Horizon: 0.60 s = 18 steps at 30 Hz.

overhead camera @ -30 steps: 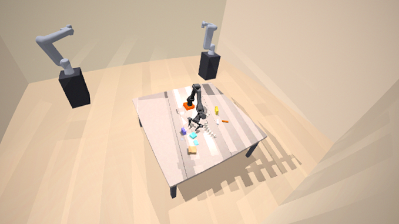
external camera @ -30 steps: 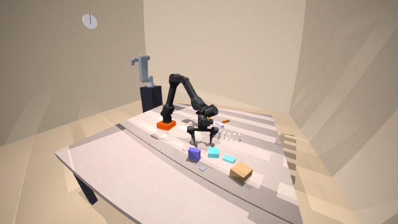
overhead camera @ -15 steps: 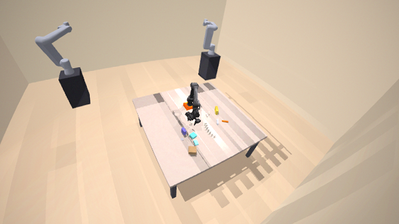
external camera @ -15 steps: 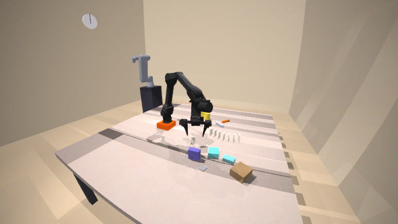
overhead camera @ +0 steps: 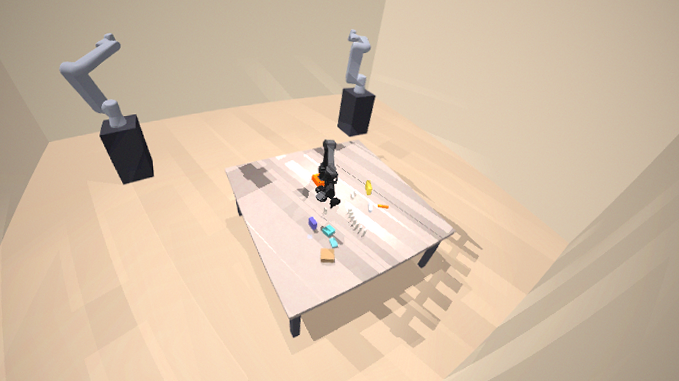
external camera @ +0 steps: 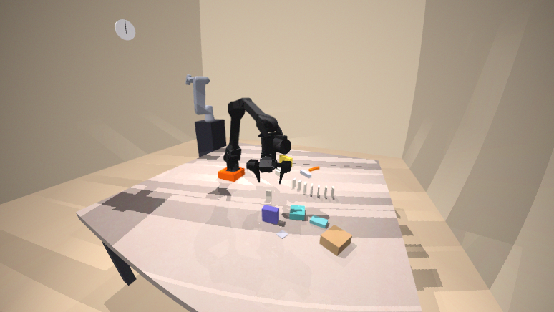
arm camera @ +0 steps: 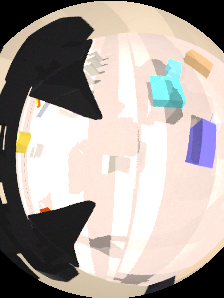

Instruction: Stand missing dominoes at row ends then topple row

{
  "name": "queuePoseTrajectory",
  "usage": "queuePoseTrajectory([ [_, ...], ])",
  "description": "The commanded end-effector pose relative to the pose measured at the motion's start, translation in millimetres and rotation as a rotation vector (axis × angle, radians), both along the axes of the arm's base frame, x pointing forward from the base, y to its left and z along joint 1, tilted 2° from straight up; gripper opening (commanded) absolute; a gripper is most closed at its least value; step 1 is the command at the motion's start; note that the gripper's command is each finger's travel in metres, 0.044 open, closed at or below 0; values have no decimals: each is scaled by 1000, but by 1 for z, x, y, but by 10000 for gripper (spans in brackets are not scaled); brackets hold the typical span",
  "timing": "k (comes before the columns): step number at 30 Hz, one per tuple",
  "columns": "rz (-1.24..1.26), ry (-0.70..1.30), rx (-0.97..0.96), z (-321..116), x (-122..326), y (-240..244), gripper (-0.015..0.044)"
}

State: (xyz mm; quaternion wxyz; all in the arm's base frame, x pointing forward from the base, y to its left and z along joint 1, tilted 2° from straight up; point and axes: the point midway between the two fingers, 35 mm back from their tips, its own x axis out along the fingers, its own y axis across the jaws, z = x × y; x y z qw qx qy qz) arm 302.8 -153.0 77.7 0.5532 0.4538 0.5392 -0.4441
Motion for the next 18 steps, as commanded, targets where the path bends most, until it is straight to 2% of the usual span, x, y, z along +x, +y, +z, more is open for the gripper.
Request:
queuePoseTrajectory([
  [1,-5,20,17,-35,-4,3,440],
  [3,-5,20,17,-47,-5,4,440],
  [18,-5,20,17,-64,-6,5,440],
])
